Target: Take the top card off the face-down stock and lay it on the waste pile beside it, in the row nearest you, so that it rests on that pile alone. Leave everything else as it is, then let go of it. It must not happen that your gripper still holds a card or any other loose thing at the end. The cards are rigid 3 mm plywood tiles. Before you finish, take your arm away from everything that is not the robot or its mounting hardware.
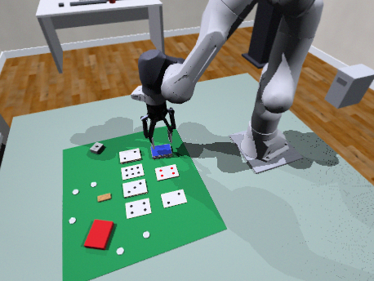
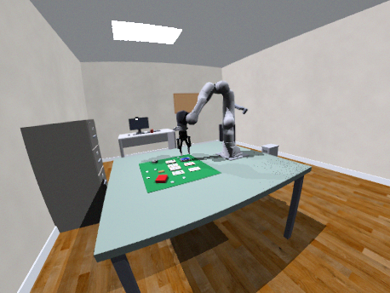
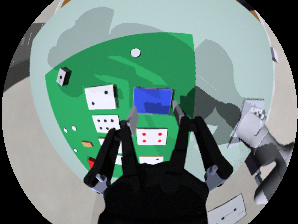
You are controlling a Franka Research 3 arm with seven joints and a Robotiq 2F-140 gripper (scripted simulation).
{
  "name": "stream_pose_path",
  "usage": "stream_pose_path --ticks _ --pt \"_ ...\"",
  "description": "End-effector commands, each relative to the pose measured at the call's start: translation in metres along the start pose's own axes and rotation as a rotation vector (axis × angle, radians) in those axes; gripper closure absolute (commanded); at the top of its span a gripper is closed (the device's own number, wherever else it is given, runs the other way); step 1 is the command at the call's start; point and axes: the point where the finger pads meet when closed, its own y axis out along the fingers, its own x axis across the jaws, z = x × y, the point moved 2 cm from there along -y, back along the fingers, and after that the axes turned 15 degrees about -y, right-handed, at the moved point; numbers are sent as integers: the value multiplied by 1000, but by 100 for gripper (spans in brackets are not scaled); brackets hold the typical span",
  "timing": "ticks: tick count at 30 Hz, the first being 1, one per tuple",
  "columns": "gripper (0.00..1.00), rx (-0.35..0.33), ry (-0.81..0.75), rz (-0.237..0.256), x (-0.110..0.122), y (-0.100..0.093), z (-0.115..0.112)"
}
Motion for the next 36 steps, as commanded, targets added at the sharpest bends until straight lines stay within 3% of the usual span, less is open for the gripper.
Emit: stream_pose_path --ticks 1,15,17,18,32,34,36 --pt "50 8 -279 0 -3 3 3" --pt "50 13 -683 -7 -3 24 4" --pt "50 13 -683 -7 -3 24 4" --pt "50 16 -761 -6 -3 24 4" --pt "50 31 -1150 -2 -3 25 3" --pt "50 31 -1150 -2 -3 25 3" --pt "50 35 -1254 -1 -3 25 3"
